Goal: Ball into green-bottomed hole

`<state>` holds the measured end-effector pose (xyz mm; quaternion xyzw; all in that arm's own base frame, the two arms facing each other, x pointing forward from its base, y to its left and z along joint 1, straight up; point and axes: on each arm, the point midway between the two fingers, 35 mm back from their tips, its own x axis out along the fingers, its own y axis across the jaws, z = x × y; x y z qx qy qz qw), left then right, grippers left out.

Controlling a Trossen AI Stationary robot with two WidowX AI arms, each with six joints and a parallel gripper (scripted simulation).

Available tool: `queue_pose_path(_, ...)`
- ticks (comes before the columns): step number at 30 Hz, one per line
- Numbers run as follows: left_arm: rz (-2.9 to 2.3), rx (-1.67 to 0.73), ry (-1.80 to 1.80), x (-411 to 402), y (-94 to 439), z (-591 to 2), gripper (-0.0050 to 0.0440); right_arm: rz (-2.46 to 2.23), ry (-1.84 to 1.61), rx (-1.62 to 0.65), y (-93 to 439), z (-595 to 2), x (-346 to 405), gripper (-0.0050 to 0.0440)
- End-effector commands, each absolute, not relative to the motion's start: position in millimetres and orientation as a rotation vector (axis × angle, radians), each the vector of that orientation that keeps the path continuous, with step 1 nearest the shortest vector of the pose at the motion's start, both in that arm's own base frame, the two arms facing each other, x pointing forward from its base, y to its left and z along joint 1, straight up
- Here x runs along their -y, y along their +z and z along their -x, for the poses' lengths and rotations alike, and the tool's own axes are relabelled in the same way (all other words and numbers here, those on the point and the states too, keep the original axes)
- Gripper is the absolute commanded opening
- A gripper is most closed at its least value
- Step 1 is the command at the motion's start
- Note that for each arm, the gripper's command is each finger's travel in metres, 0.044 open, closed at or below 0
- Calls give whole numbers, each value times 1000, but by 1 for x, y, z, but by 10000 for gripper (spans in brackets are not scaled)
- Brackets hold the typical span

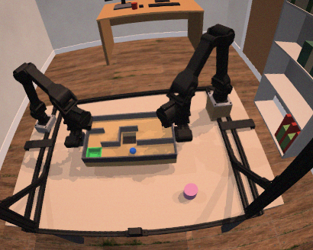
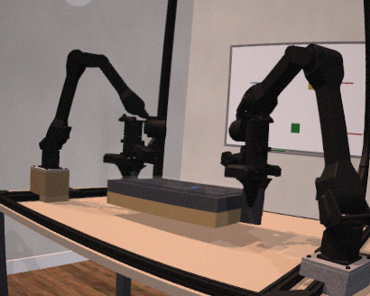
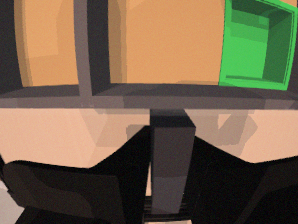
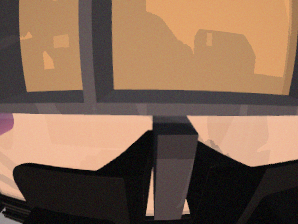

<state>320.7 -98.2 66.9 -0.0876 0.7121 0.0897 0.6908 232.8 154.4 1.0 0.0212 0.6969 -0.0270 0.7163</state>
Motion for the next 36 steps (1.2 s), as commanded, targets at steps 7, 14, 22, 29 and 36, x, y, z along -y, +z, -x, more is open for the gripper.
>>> queue_pose_path(7, 200, -1511, 191, 100, 52, -316, 20, -65, -44, -1619, 20, -238, -155, 20)
queue_pose_path(14, 197, -1509, 195, 100, 51, -316, 20, -62, -47, -1622, 20, -238, -155, 20)
queue_pose_path(22, 194, -1564, 200, 100, 63, -318, 20, -51, -57, -1568, 9, -236, -155, 20)
queue_pose_path(29, 197, -1612, 200, 99, 73, -320, 20, -46, -61, -1521, -1, -234, -156, 20)
queue_pose_path(36, 204, -1611, 193, 99, 73, -320, 20, -53, -55, -1521, -1, -234, -155, 20)
